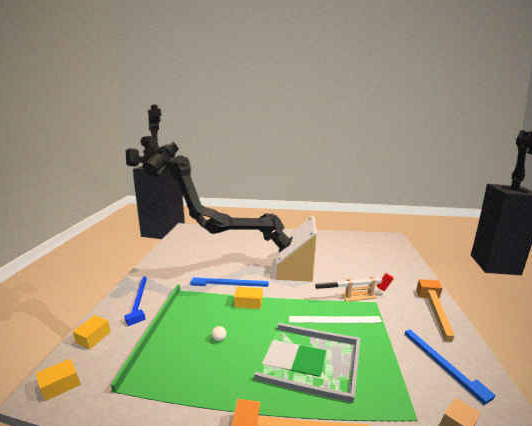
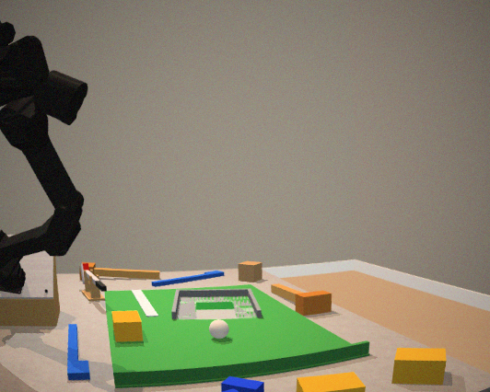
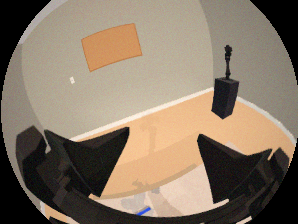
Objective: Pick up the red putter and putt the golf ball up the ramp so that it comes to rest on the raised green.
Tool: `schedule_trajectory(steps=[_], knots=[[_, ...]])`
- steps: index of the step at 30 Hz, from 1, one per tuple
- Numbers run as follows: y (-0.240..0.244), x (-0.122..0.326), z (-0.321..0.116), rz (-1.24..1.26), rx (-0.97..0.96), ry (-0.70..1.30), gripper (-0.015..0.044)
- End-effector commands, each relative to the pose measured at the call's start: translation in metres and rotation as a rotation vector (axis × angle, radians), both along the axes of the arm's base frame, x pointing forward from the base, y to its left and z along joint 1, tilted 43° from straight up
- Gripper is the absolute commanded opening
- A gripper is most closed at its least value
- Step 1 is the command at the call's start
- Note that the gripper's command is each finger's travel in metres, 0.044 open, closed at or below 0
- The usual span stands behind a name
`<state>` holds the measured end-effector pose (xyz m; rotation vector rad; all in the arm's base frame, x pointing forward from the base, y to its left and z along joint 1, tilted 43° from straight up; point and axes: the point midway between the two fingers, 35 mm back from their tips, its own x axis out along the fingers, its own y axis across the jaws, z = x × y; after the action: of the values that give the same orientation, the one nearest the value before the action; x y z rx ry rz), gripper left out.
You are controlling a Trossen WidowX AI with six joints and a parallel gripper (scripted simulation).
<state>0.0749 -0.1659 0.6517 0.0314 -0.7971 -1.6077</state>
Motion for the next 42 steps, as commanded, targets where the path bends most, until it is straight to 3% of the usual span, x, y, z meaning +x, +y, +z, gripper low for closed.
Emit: schedule_trajectory(steps=[1, 4, 12, 24, 33, 42], knots=[[0.001, -0.002, 0.001, 0.002, -0.008, -0.006, 0.0426], [0.015, -0.032, 0.01, -0.001, -0.105, -0.074, 0.044], [0.063, -0.143, 0.023, -0.296, -0.227, -0.081, 0.044], [0.191, -0.27, -0.001, -0.831, -0.323, -0.104, 0.044], [0.312, -0.316, -0.049, -1.246, -0.341, -0.175, 0.044], [0.439, -0.316, -0.123, -1.678, -0.282, -0.307, 0.044]])
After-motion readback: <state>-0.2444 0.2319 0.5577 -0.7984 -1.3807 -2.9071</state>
